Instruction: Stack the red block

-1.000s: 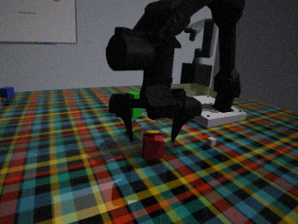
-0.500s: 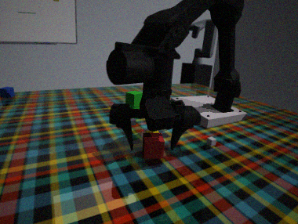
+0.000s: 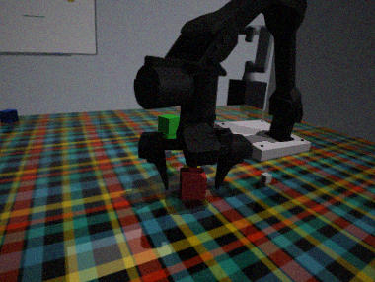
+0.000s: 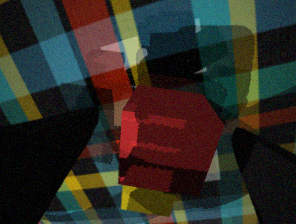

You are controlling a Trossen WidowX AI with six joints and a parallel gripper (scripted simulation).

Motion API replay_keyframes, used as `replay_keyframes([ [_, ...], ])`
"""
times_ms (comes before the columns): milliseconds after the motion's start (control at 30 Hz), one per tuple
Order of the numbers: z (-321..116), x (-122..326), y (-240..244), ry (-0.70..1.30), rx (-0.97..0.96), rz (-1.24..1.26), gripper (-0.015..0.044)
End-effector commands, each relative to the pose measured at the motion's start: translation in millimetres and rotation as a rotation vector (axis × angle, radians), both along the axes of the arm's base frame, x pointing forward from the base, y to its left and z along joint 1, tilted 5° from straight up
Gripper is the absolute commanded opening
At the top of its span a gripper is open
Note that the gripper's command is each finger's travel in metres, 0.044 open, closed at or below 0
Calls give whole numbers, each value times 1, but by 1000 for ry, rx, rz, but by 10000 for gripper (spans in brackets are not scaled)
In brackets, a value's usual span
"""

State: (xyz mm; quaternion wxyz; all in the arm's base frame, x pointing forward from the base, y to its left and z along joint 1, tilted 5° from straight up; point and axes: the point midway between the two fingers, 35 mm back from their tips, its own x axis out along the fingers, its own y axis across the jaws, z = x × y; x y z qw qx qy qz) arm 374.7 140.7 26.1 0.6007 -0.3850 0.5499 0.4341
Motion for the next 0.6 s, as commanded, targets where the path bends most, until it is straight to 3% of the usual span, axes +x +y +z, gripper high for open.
replay_keyframes([
  [0, 0, 0, -1, -1, 0, 0, 414],
  [267, 0, 0, -1, -1, 0, 0, 204],
  [500, 0, 0, -1, -1, 0, 0, 157],
  [567, 3, 0, -1, 0, -1, 0, 105],
])
